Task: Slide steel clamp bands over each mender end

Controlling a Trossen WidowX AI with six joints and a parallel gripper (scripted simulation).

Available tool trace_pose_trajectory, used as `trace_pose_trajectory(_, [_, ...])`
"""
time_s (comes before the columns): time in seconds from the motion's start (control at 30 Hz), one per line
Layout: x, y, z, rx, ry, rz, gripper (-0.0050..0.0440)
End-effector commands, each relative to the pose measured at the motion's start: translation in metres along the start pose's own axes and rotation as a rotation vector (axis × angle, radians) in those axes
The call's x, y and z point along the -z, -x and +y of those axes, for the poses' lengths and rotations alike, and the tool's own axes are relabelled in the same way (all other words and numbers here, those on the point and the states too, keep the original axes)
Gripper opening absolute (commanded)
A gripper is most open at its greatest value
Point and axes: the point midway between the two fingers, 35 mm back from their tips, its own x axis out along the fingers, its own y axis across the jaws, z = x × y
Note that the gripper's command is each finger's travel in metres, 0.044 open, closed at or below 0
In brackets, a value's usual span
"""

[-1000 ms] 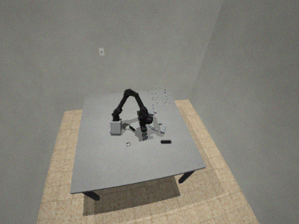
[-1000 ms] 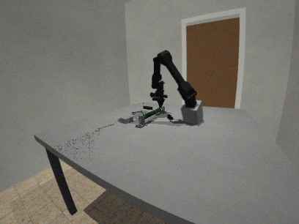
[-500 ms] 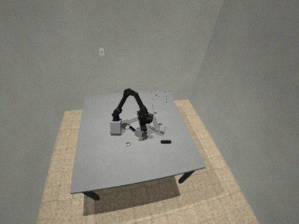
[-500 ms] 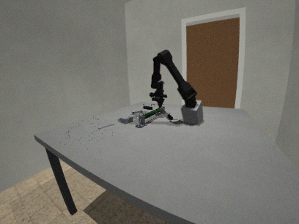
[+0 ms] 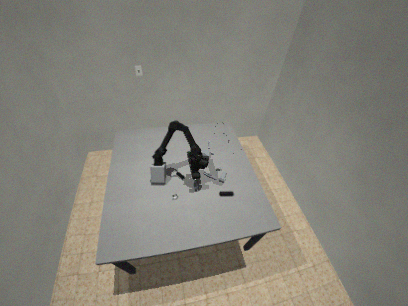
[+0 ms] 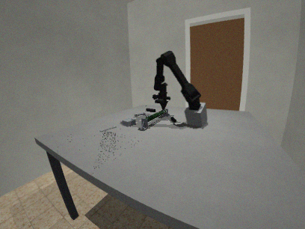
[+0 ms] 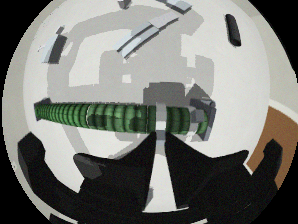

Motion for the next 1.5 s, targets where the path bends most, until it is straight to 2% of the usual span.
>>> trace_pose_trajectory(0.0, [0.001, -0.001, 0.009, -0.028, 0.001, 0.001, 0.0000])
trace_pose_trajectory(1.47, [0.001, 0.000, 0.041, -0.028, 0.001, 0.001, 0.0000])
